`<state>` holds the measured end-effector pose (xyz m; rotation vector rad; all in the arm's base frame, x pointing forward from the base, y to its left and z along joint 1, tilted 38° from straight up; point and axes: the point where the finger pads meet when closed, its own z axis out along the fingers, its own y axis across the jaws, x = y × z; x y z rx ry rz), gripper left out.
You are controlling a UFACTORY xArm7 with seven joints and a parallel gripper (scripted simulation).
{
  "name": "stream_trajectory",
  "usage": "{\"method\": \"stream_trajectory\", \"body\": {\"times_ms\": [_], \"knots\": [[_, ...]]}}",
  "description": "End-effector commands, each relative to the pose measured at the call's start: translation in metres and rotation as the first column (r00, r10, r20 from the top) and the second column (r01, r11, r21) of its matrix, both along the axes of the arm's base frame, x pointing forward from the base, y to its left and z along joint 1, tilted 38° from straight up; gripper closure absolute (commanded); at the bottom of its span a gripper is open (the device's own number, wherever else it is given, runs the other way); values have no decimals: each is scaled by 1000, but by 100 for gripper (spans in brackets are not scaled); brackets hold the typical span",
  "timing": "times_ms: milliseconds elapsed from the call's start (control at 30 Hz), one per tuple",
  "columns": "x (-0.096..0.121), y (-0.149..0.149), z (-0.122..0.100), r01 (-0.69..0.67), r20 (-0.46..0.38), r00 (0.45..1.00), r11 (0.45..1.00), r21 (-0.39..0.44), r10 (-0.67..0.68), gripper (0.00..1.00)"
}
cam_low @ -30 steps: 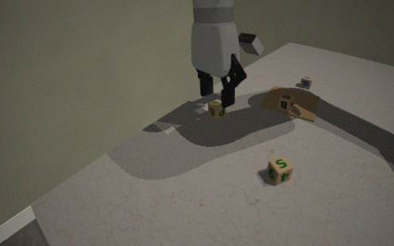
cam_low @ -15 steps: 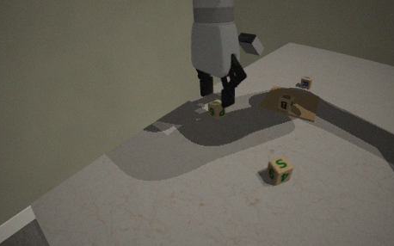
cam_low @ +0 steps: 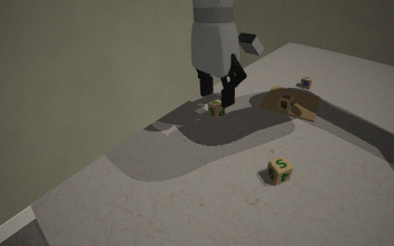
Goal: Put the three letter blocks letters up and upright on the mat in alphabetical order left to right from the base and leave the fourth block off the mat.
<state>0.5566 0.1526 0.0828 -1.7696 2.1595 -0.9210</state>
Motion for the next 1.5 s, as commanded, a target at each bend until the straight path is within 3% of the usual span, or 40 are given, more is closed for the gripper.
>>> {"method": "stream_trajectory", "body": {"times_ms": [0,700,1467], "knots": [[1,1,1,-2,2,1000,1000,1,2,31],[17,-9,-23,-2,2,1000,1000,1,2,31],[18,-10,-25,-2,2,1000,1000,1,2,31]]}}
